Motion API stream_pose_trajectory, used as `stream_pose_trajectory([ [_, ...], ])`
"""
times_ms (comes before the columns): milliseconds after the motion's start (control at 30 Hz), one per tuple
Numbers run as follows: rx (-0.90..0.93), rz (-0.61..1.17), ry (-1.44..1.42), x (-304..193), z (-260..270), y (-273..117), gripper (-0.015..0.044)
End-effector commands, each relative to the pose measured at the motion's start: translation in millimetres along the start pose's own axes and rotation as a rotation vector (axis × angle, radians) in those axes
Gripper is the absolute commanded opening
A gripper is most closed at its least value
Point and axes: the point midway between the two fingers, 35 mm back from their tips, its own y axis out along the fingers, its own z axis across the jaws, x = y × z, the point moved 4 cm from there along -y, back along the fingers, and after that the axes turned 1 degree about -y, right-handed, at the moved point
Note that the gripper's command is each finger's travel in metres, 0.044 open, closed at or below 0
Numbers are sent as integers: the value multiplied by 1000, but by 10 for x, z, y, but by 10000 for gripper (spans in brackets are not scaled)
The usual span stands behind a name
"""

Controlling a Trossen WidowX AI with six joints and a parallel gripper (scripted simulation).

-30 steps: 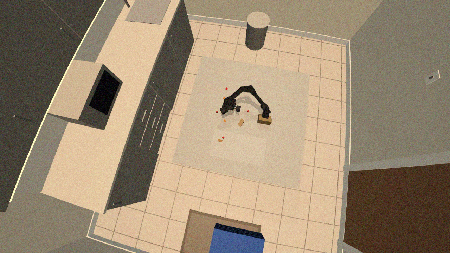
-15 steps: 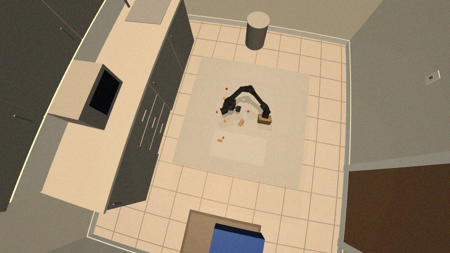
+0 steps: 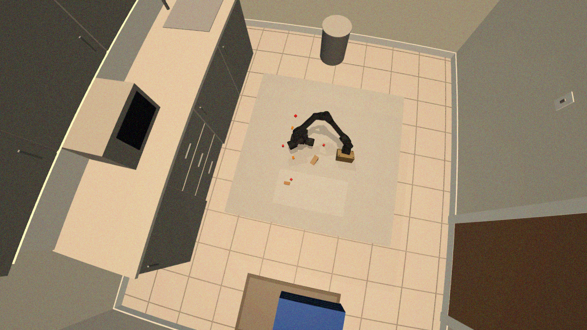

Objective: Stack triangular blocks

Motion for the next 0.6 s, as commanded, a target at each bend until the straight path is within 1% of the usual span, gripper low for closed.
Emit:
stream_pose_trajectory([
  [0, 3, -4, -6, -2, -1, 5, 52],
  [67, 2, -3, -5, 1, -1, -2, 0],
  [333, -1, 5, -2, 17, -2, -25, 0],
  [567, -2, 178, -8, 190, -7, -50, 0],
])
